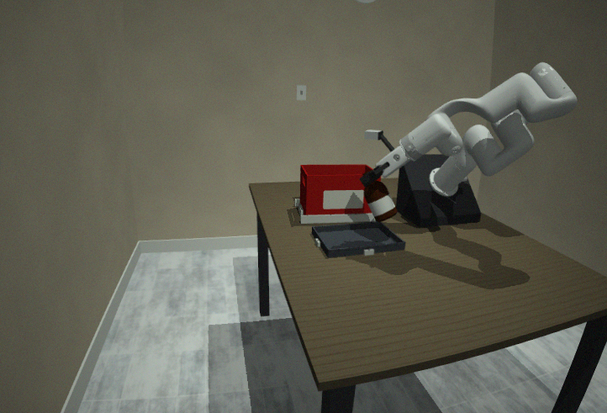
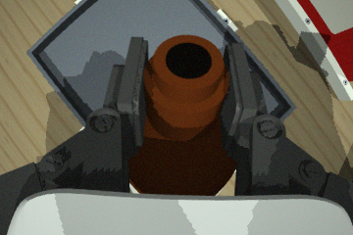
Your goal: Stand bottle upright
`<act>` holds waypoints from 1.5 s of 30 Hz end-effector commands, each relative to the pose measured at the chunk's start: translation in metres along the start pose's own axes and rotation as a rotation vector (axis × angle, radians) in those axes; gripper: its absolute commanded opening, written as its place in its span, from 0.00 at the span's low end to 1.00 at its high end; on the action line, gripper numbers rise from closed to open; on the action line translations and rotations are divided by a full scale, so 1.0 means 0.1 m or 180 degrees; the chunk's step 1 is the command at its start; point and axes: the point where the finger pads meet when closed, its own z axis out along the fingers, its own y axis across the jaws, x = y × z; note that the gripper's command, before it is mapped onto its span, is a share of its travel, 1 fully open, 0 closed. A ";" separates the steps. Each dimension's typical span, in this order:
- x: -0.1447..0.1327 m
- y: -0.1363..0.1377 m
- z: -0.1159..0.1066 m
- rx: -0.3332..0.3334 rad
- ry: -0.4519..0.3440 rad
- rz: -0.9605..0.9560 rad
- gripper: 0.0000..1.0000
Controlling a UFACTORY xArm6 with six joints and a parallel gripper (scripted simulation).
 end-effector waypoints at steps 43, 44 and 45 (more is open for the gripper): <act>-0.04 -0.06 -0.02 -0.0030 0.0344 0.0004 0.00; -0.04 -0.06 -0.02 -0.0030 0.0368 0.0004 0.00; -0.04 -0.06 -0.02 -0.0030 0.0368 0.0004 0.00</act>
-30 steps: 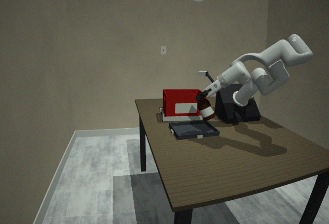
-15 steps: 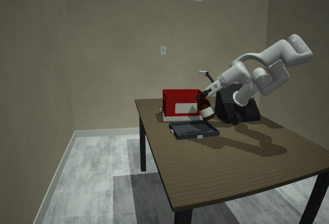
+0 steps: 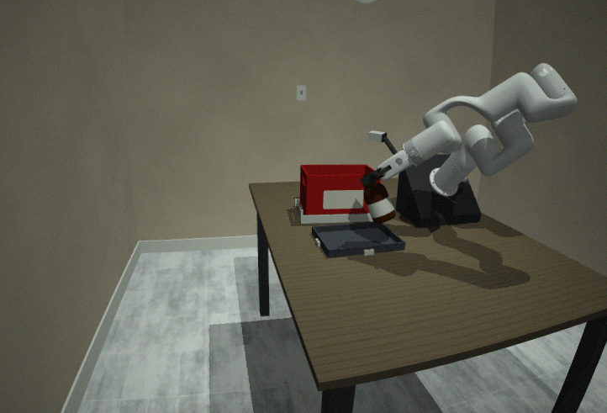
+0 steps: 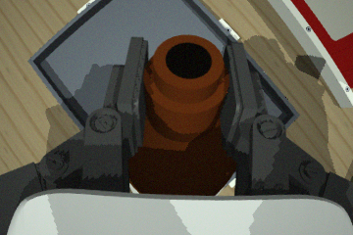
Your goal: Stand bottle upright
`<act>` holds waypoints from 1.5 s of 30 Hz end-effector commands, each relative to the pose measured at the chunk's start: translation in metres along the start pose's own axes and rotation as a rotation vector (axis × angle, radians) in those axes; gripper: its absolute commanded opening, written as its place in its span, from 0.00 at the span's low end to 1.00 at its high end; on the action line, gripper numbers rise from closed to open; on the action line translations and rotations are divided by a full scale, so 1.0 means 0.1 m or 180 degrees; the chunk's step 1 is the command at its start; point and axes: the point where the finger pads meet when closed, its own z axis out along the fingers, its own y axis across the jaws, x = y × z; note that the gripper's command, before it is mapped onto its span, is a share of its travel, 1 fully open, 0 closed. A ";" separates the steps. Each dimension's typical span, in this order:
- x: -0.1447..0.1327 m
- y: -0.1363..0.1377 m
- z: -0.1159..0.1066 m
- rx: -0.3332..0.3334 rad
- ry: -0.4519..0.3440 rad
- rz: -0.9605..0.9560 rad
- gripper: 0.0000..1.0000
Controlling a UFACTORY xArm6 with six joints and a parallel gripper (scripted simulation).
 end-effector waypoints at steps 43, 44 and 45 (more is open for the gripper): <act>0.02 0.03 0.00 0.0021 0.0417 0.0011 0.00; 0.01 0.04 0.00 0.0017 0.0423 0.0010 0.00; 0.01 0.04 0.00 0.0012 0.0430 0.0010 0.00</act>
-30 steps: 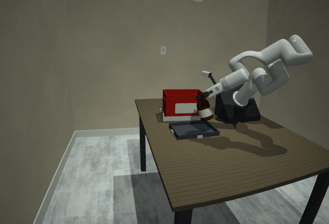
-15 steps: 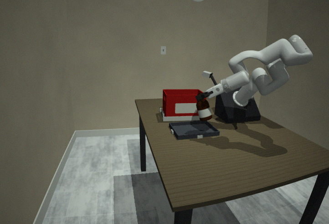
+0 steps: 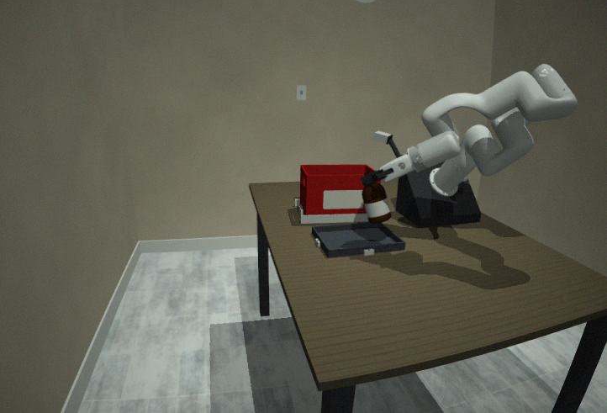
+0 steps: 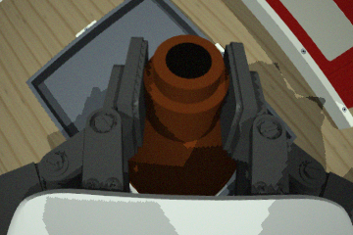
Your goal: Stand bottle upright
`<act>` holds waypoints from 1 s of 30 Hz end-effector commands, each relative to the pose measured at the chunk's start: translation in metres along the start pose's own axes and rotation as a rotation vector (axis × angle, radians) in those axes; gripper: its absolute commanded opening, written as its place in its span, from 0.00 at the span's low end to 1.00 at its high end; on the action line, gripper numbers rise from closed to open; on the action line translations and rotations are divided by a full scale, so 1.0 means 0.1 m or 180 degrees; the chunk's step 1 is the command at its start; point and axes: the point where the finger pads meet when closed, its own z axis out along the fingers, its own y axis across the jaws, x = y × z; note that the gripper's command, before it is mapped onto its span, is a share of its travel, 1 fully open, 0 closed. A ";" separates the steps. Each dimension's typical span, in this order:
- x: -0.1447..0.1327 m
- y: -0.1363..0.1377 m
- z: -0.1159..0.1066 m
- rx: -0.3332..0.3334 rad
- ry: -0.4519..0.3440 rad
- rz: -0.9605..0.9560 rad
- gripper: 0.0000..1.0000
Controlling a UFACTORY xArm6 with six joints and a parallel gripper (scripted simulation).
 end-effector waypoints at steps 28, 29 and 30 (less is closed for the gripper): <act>-0.01 0.00 -0.01 -0.0013 0.0484 0.0001 0.00; 0.00 0.00 -0.01 -0.0007 0.0498 0.0002 0.00; 0.00 0.00 -0.01 -0.0002 0.0511 0.0003 0.00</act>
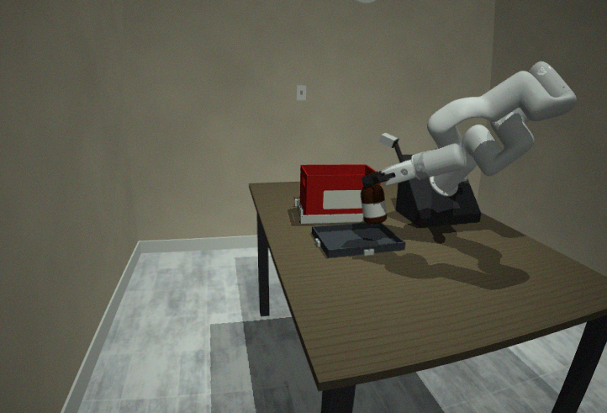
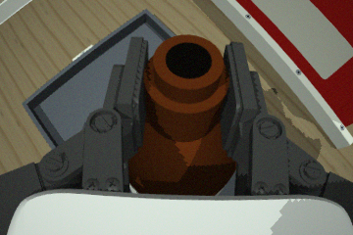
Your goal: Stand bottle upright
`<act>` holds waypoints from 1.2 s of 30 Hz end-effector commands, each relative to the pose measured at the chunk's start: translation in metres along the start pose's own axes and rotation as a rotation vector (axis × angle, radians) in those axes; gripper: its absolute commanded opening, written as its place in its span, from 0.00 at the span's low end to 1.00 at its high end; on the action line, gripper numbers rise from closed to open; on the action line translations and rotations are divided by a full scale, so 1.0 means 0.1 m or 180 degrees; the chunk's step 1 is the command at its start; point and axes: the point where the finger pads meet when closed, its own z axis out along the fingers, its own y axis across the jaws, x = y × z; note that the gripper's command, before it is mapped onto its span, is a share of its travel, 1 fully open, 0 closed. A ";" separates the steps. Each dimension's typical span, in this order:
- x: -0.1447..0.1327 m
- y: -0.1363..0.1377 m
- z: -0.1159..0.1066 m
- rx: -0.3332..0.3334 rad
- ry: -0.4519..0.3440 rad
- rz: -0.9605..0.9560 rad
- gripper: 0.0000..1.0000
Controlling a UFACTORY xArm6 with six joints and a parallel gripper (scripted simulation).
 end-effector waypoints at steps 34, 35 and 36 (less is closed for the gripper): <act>0.02 -0.02 0.00 0.0030 0.0173 0.0014 0.00; 0.02 -0.02 0.00 0.0027 0.0187 0.0014 0.00; 0.02 -0.01 0.00 0.0023 0.0202 0.0013 0.00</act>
